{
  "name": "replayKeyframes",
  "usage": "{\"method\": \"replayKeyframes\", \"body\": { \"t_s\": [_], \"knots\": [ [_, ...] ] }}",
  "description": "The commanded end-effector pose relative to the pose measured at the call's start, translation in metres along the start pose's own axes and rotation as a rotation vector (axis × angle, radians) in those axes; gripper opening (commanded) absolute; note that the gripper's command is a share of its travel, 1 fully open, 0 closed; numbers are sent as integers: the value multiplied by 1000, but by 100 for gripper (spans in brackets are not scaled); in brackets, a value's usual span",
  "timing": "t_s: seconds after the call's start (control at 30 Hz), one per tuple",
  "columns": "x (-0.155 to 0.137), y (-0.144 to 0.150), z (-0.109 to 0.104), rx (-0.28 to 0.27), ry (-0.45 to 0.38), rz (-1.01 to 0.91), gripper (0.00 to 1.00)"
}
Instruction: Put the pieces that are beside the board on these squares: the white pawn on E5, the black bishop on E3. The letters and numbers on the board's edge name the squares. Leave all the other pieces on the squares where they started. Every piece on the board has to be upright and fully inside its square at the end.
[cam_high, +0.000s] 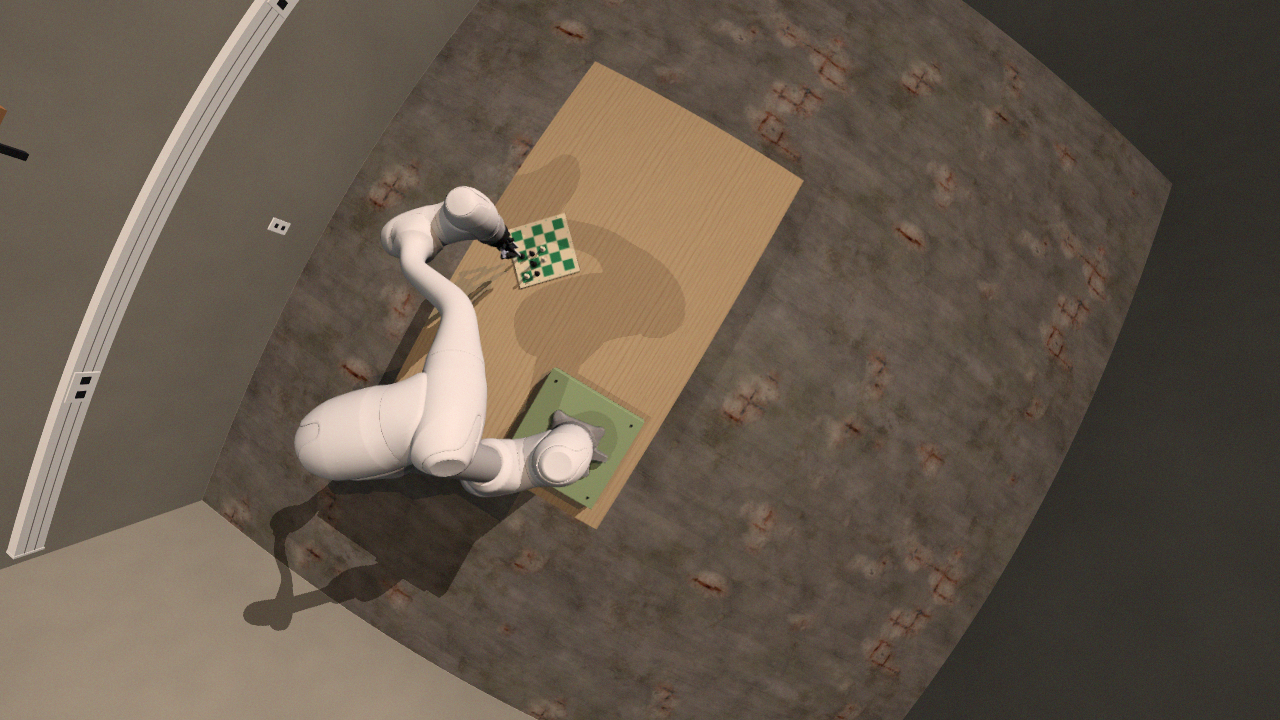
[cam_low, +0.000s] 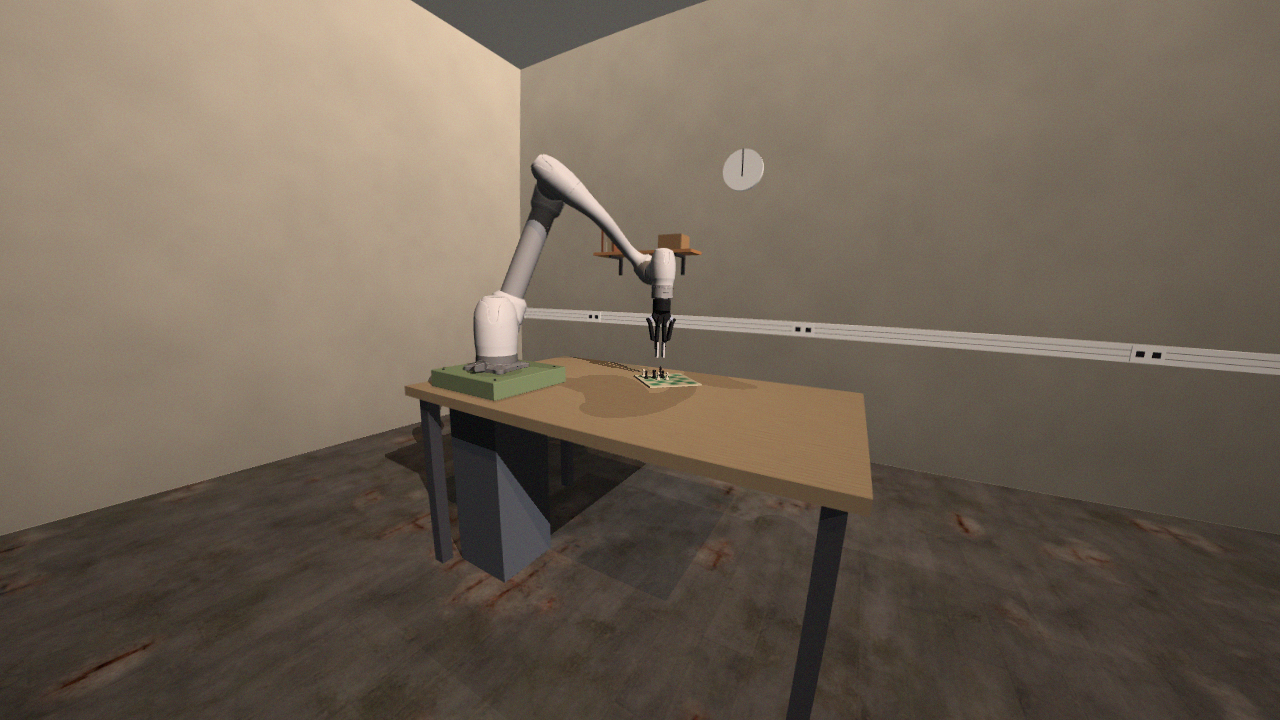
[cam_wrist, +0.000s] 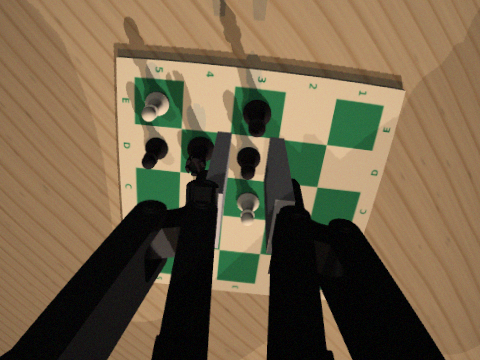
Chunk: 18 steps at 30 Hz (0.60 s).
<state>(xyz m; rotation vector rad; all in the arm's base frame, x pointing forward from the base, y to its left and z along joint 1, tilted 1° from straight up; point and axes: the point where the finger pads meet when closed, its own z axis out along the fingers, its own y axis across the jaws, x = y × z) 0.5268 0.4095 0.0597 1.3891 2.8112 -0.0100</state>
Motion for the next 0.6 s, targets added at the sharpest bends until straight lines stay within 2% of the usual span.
{"method": "replayKeyframes", "body": {
  "t_s": [0.0,0.23,0.27,0.57],
  "knots": [
    [1,2,-13,-4,-1,0,22],
    [1,2,-22,-4,-1,0,22],
    [1,2,-22,-4,-1,0,100],
    [1,2,-22,-4,-1,0,100]
  ]
}}
